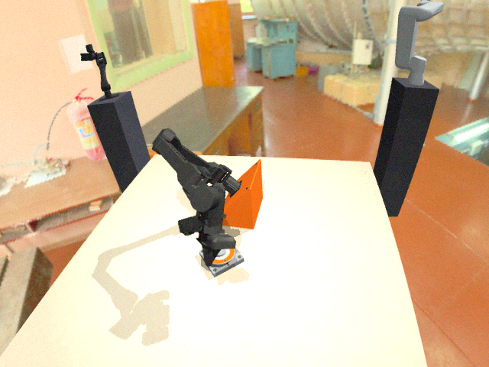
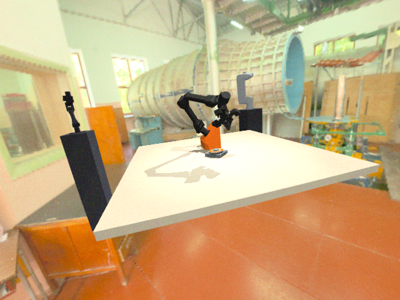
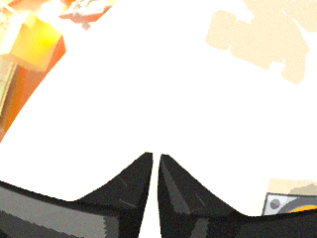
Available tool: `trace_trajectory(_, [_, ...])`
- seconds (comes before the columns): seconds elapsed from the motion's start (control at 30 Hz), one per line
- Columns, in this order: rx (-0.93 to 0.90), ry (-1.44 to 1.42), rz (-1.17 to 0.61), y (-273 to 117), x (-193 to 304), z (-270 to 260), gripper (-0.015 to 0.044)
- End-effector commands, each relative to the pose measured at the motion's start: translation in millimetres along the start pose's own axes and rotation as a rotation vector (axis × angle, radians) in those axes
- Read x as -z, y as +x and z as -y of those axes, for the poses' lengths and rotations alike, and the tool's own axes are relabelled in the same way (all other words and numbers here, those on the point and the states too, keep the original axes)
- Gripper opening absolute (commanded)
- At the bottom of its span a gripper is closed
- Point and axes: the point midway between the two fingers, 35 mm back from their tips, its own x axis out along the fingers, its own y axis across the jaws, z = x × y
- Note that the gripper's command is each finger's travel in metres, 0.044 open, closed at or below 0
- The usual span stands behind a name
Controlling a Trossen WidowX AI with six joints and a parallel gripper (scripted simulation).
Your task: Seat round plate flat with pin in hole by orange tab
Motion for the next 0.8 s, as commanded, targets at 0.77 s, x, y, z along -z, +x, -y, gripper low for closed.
trace_trajectory(0.77, [0.245,-0.856,-0.649,-37.2,117.1,203.4,0.0000])
